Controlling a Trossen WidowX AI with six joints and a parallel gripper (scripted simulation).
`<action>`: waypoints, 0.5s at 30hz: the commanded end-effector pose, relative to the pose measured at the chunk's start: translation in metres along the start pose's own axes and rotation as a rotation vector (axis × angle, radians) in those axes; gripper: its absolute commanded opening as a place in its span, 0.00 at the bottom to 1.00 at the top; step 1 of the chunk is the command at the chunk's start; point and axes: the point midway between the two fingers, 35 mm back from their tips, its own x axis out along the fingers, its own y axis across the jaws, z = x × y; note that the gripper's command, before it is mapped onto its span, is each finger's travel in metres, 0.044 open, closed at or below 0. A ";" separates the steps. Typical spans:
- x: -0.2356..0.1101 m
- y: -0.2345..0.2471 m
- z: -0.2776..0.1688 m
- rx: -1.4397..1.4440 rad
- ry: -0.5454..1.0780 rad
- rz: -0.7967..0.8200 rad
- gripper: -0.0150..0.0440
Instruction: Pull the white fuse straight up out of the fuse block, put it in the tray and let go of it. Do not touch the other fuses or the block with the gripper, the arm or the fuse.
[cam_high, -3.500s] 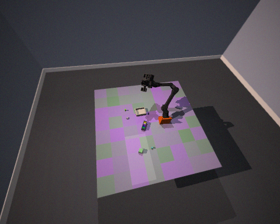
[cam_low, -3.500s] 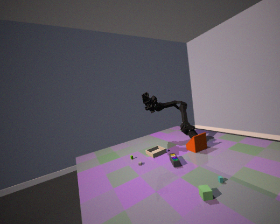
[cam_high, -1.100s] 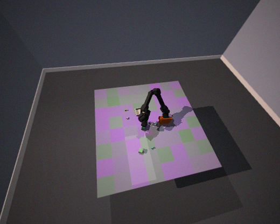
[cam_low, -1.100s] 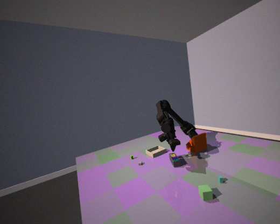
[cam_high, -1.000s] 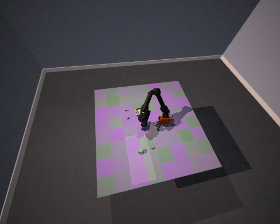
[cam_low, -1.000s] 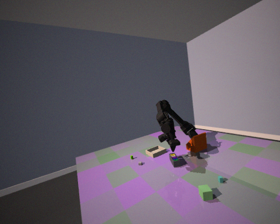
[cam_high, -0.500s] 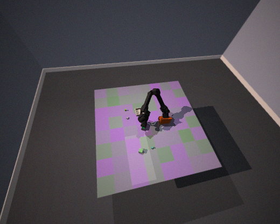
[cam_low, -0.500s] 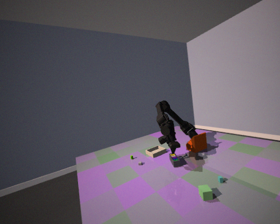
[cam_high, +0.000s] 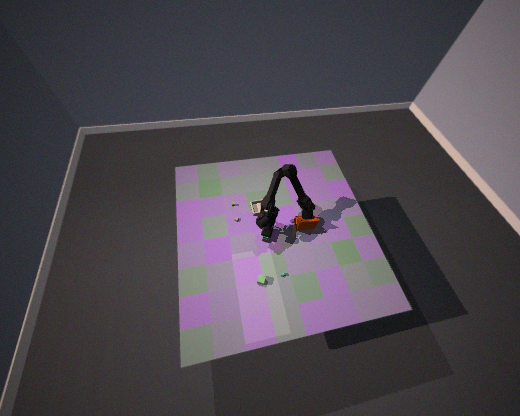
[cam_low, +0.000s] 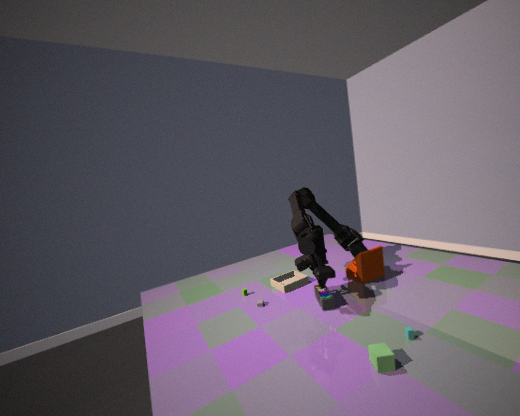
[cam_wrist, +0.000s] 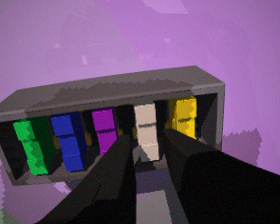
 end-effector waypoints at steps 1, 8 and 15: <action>0.002 -0.001 -0.001 -0.009 -0.003 -0.005 0.37; 0.002 -0.001 -0.001 -0.009 -0.003 -0.005 0.37; 0.008 -0.001 -0.001 -0.008 -0.003 -0.005 0.37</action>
